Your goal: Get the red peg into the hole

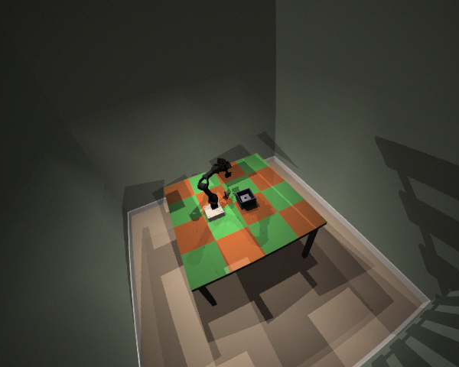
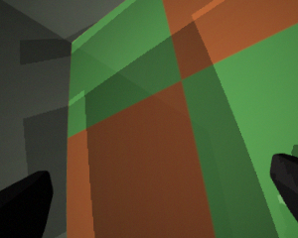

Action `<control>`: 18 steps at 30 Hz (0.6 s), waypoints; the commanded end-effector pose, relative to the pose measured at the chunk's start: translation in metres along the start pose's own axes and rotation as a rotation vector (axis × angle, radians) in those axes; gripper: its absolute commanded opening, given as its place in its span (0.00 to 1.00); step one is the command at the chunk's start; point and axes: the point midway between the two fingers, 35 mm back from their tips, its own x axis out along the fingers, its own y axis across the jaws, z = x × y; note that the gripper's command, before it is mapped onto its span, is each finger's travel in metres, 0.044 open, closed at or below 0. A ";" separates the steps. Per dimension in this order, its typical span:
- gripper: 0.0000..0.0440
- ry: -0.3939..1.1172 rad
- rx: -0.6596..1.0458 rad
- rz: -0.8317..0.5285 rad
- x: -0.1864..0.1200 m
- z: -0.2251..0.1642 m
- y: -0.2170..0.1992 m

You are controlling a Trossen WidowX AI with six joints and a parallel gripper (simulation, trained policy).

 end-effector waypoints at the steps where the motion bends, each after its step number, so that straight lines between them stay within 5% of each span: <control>1: 1.00 0.048 0.015 -0.082 0.004 -0.011 -0.021; 18: 1.00 0.276 0.205 -0.593 -0.014 -0.062 -0.131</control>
